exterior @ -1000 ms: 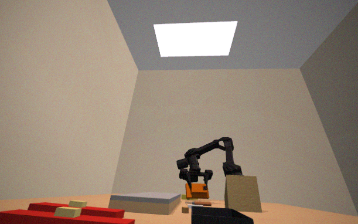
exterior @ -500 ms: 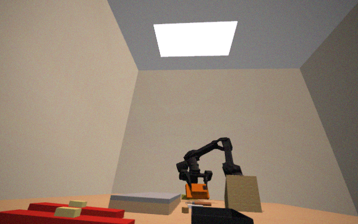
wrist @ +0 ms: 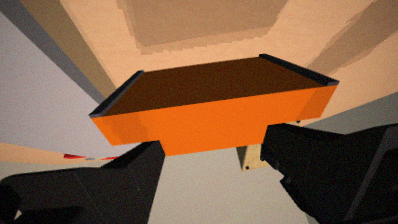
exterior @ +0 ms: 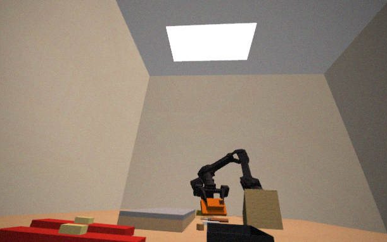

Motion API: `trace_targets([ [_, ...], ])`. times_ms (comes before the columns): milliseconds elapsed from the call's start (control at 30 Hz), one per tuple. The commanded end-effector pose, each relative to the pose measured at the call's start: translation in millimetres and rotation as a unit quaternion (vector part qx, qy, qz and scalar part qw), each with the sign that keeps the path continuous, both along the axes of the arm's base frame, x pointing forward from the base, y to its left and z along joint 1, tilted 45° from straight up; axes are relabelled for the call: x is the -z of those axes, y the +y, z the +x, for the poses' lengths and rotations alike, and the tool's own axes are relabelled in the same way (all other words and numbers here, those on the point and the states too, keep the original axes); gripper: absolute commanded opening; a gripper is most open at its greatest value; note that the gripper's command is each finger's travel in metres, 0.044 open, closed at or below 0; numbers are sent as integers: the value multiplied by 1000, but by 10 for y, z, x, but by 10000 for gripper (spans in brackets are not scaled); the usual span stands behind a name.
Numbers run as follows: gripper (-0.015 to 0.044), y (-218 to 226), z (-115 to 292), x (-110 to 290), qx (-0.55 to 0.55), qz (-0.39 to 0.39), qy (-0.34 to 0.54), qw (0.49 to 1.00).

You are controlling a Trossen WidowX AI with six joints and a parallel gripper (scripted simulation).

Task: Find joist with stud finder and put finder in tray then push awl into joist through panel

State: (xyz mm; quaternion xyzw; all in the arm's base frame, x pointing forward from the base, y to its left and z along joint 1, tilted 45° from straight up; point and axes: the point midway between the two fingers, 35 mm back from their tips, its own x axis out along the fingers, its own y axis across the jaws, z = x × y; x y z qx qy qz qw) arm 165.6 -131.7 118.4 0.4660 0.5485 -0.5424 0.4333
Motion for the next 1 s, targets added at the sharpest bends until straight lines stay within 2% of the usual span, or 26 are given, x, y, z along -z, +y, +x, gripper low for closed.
trace_targets([
  [0, 0, -5, 19, -22, 1, 19, -6, 1000],
  [800, 0, -53, 16, -17, 17, 107, -9, 994],
  [967, 0, -10, 12, -16, 19, 103, -7, 994],
])
